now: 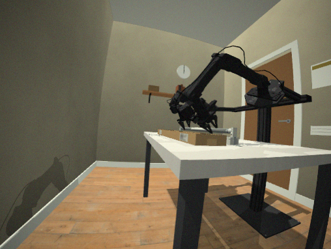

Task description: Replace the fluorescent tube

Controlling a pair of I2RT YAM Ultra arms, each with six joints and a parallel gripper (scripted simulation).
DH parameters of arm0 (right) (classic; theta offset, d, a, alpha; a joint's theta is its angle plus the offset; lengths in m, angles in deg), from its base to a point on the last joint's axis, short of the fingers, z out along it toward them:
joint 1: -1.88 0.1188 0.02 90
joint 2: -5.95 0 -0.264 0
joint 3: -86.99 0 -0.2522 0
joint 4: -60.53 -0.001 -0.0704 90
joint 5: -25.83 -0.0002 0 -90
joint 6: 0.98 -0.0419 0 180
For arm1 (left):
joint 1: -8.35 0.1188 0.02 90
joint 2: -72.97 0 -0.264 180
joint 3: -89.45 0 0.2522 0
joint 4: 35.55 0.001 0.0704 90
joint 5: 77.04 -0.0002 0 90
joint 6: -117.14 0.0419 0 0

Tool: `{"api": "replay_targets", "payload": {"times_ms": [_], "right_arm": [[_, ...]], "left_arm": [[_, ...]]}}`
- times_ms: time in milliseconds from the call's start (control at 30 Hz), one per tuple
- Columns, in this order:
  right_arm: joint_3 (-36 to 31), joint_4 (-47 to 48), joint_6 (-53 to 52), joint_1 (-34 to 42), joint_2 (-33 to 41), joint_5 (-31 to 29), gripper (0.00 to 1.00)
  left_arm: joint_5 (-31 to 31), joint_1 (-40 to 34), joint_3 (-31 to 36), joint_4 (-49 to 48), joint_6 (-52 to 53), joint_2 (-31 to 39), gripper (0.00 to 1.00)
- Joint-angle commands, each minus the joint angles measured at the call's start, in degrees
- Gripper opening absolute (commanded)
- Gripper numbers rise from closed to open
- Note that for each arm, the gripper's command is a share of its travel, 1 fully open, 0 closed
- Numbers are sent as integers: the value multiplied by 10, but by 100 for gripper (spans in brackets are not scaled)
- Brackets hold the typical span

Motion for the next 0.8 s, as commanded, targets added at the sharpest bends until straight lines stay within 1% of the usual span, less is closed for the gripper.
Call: {"api": "replay_targets", "payload": {"times_ms": [0, 100, 133, 200, 233, 267, 367, 400, 467, 533, 567, 600, 767], "right_arm": [[33, -56, -19, 29, -13, 7, 49], [53, -73, -25, 36, -12, 7, 49], [58, -61, -21, 36, -18, 8, 49], [58, -61, -21, 36, -18, 8, 49], [70, -91, -30, 40, -10, 8, 49], [75, -100, -32, 42, -16, 8, 49], [95, -124, -39, 50, -12, 10, 49], [96, -101, -33, 49, -19, 10, 49], [99, -106, -36, 49, -22, 10, 49], [85, -99, -35, 49, -19, 10, 49], [76, -79, -36, 50, 11, 10, 49], [75, -79, -36, 50, 21, 10, 49], [70, -95, -33, 51, 18, 10, 49]], "left_arm": [[-9, -23, -37, 51, -12, -1, 49], [-9, -28, -62, 73, -17, 7, 49], [-10, -29, -64, 58, -11, 11, 49], [-10, -29, -64, 58, -11, 11, 49], [-9, -33, -78, 88, -21, 5, 49], [-9, -35, -88, 101, -20, -8, 49], [-10, -40, -114, 127, -24, -3, 49], [-11, -39, -108, 102, -15, 10, 49], [-11, -39, -107, 101, -18, 10, 49], [-10, -40, -83, 97, -14, 11, 49], [-10, -40, -82, 94, -14, 13, 49], [-10, -41, -80, 94, -14, 14, 49], [-11, -41, -93, 96, -14, 18, 49]]}}
